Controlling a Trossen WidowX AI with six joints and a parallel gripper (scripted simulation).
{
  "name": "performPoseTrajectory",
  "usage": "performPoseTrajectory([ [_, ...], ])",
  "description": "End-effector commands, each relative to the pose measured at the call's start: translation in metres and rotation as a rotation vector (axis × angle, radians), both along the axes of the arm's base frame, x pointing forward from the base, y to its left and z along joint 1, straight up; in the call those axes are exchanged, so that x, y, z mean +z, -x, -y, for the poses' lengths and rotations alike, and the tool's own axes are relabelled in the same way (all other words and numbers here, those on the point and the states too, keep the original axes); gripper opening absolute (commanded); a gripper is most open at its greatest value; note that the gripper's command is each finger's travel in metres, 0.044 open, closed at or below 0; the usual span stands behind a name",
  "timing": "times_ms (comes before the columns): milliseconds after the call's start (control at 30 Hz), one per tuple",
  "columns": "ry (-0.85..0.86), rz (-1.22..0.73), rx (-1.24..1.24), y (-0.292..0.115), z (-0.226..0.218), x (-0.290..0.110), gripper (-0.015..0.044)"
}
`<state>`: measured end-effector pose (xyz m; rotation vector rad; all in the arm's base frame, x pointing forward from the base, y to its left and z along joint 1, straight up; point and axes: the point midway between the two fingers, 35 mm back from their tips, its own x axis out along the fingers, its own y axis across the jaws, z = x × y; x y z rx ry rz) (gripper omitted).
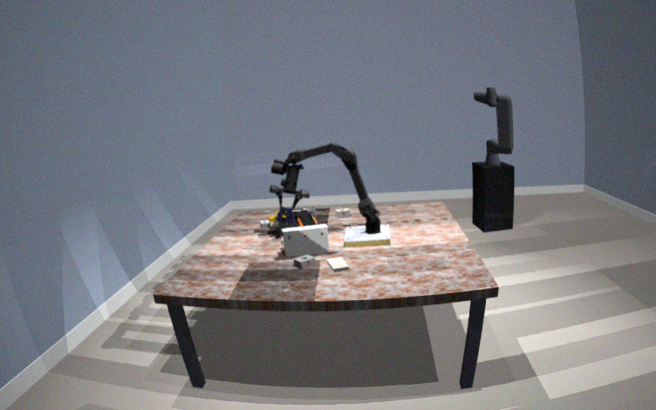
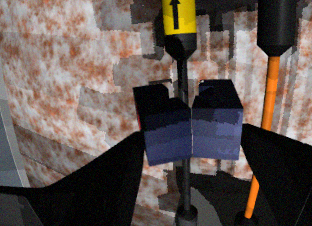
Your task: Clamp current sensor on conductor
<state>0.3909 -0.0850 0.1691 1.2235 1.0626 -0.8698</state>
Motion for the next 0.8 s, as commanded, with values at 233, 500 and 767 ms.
performPoseTrajectory([
  [233,-0.005,-0.001,-0.005,-0.005,-0.001,-0.019,0.0000],
  [500,-0.005,0.000,-0.005,-0.009,-0.002,-0.032,0.0000],
  [767,-0.003,0.000,0.000,-0.010,-0.002,-0.033,0.0000],
])
